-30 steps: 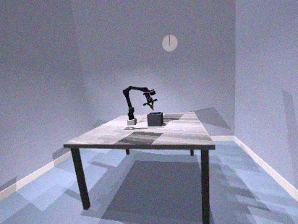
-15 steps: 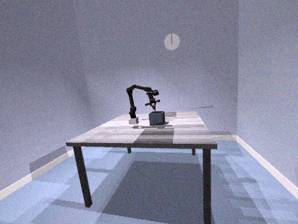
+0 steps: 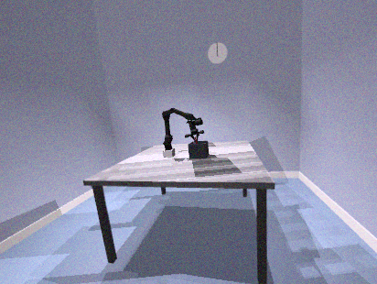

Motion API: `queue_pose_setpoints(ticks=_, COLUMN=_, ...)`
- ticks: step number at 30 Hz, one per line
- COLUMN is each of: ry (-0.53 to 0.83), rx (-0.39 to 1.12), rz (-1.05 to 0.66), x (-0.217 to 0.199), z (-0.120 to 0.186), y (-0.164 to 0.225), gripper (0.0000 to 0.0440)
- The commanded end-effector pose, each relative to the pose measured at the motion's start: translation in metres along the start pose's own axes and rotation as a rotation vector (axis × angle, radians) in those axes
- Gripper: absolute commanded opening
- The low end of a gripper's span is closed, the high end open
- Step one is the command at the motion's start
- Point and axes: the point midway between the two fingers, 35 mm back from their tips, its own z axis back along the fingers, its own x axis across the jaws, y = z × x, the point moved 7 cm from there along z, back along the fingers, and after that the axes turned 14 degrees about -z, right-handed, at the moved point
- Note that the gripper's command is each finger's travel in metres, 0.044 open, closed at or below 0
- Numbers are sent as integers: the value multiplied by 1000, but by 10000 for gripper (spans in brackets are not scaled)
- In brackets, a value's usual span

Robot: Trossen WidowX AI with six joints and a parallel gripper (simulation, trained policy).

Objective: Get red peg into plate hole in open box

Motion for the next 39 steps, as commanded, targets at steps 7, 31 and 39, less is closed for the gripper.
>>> queue_pose_setpoints(ticks=7, ry=17, rx=22, rz=19, x=4, z=-25, y=-8, gripper=0)
queue_pose_setpoints(ticks=31, ry=86, rx=55, rz=90, x=11, z=-63, y=-11, gripper=108)
queue_pose_setpoints(ticks=39, ry=84, rx=140, rz=55, x=19, z=-50, y=-19, gripper=160)
